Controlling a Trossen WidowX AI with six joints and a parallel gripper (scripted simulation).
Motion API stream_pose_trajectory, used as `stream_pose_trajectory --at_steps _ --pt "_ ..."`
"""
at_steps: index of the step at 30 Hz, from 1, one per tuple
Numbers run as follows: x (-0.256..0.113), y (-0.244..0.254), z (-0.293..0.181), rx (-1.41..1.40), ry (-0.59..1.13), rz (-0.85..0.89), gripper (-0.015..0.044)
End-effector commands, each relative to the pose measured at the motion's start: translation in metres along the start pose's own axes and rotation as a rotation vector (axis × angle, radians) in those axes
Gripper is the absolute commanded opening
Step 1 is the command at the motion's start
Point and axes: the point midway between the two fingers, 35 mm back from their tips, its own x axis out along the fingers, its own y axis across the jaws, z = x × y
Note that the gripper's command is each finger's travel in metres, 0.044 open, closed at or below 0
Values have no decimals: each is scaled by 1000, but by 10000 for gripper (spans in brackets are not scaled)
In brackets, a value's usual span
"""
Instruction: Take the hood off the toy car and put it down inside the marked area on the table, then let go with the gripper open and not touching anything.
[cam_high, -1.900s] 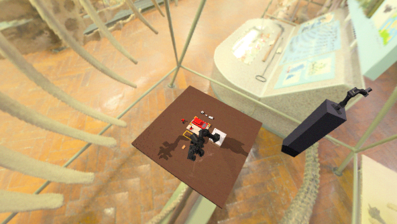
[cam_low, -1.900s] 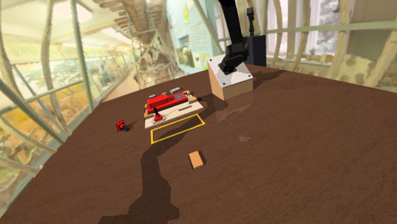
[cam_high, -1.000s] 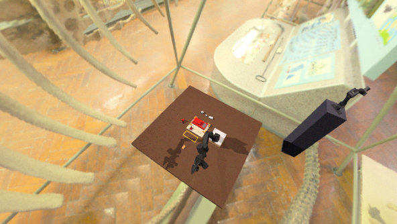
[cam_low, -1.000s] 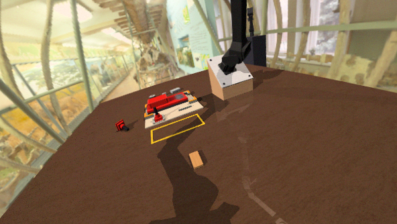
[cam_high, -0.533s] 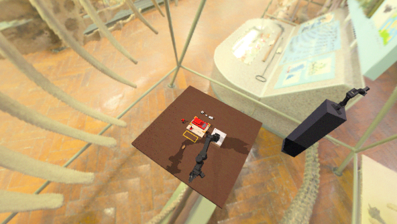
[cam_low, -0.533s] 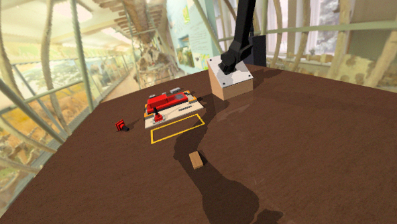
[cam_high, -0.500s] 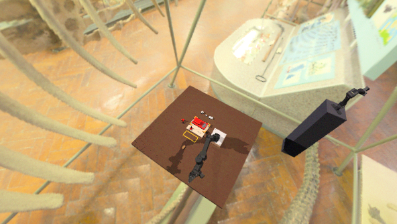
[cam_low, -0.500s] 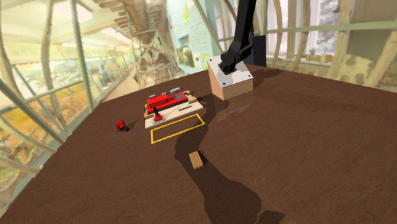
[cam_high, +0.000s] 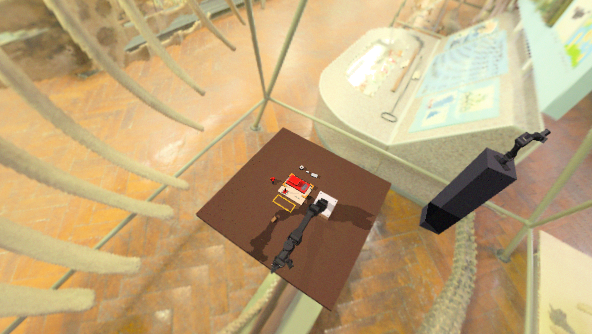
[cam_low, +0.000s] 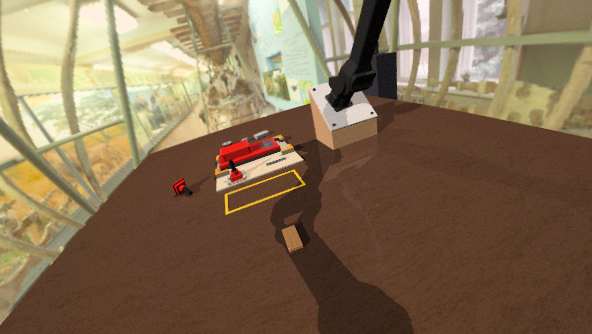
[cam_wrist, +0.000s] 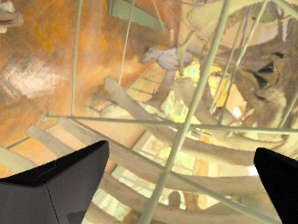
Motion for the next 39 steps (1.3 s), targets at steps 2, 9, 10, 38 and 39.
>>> stream_pose_trajectory --at_steps 2,9,10,38,39 --pt "14 50 -19 18 40 115 440" --pt "25 111 -51 31 98 255 440" --pt "25 120 -57 34 108 277 440" --pt "-87 358 -246 390 581 888 440" --pt "-95 365 -253 410 604 905 440"
